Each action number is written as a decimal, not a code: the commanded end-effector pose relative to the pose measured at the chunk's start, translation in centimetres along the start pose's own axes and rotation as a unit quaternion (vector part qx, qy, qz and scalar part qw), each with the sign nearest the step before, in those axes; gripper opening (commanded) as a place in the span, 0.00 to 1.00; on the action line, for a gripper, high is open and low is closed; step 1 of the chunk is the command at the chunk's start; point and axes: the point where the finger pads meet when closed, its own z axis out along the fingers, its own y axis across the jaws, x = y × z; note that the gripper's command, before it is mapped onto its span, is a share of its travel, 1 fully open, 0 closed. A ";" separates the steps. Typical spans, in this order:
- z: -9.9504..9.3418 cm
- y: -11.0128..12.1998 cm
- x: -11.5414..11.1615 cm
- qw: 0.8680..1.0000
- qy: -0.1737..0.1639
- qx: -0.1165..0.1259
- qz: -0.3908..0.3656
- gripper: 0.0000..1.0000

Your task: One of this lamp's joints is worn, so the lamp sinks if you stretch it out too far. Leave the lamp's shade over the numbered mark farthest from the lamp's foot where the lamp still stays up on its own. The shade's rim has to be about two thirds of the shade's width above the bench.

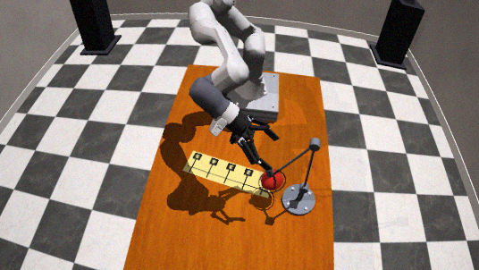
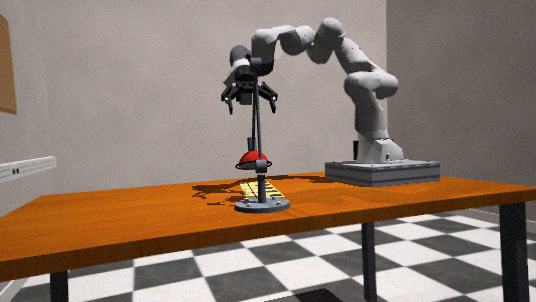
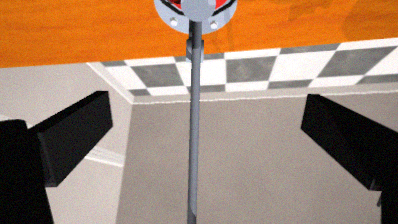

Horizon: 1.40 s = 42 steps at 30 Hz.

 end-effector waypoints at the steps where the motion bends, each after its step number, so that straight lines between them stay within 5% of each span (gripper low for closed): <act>1: 0.3 -0.5 0.0 1.000 -0.002 0.007 0.000 1.00; 33: 8.0 0.1 -0.1 1.000 0.001 -0.004 0.005 1.00; 42: 8.2 -0.4 -0.1 1.000 -0.001 0.002 0.007 1.00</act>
